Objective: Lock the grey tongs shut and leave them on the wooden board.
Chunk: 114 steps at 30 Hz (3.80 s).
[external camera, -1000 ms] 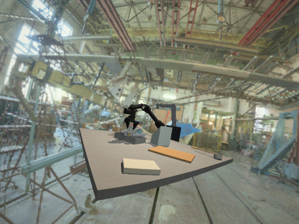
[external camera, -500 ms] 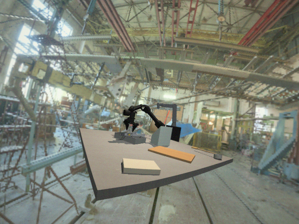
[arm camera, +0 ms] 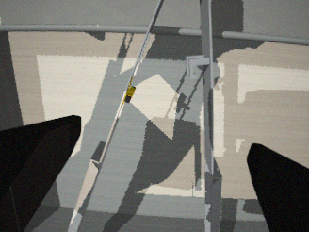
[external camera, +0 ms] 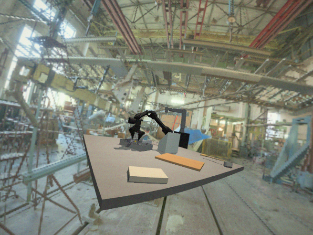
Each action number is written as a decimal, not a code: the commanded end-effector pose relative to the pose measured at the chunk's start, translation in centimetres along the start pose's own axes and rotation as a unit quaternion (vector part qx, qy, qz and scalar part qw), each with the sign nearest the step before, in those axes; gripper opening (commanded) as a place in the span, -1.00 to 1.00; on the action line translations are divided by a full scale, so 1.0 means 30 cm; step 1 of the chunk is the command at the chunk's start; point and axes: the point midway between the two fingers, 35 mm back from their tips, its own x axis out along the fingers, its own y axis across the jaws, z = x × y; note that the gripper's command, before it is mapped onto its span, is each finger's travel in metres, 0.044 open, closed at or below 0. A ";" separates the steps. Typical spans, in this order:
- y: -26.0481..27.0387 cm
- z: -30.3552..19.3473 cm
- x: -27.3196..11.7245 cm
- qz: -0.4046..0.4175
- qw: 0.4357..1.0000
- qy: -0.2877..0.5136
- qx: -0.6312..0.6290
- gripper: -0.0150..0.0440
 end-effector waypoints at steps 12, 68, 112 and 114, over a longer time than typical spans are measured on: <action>0.007 -0.005 0.082 0.002 1.000 0.001 -0.003 1.00; -0.003 -0.017 0.169 -0.003 1.000 0.002 0.000 0.12; -0.001 0.000 -0.169 0.004 1.000 0.001 -0.003 -1.00; -0.001 -0.013 -0.247 0.003 1.000 0.001 -0.004 -1.00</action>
